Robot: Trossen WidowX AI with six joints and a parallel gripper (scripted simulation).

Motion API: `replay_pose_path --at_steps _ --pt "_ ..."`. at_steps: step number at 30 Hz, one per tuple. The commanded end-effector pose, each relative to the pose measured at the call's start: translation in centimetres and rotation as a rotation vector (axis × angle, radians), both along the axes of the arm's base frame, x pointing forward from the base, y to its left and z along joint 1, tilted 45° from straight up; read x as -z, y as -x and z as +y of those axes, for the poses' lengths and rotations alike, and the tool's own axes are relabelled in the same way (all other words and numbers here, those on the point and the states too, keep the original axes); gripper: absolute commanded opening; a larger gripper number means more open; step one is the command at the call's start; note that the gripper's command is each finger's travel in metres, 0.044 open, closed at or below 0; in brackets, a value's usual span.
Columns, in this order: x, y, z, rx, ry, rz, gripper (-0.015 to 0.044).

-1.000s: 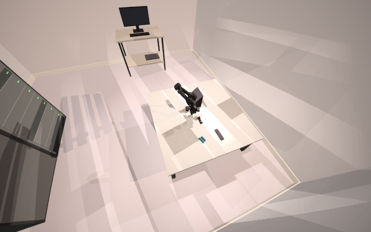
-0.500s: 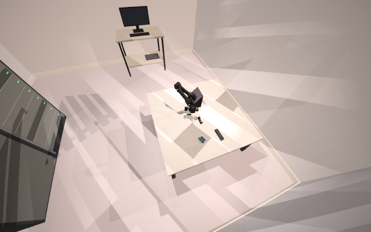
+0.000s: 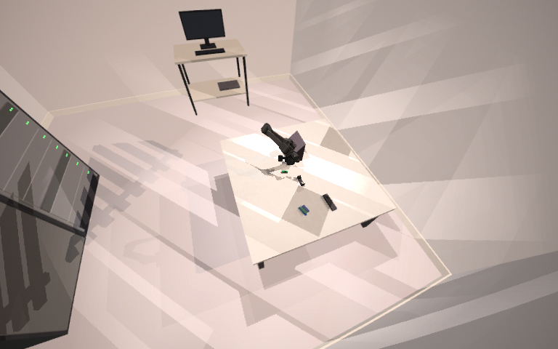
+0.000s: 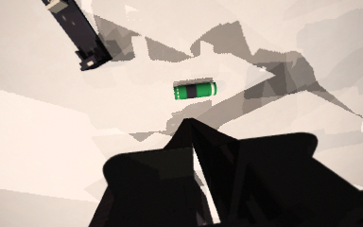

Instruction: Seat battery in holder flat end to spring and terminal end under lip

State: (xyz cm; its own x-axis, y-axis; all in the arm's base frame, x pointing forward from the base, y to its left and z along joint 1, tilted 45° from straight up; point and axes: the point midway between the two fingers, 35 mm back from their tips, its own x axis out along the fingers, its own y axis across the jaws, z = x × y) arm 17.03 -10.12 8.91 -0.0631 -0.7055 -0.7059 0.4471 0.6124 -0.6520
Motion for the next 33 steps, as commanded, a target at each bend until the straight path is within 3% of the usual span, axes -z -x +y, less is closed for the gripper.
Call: replay_pose_path --at_steps 1,10,19,27,33 --pt "-0.8 0.1 0.5 0.007 0.003 -0.004 0.0000" --pt "-0.5 0.2 0.3 0.003 0.003 0.004 0.0000" --pt "0.8 0.3 -1.7 -0.381 -0.045 0.382 0.0234" --pt "1.9 0.8 -4.0 -0.797 -0.078 0.792 0.0234" --pt "2.3 1.2 -5.2 -0.949 -0.086 0.950 0.0234"
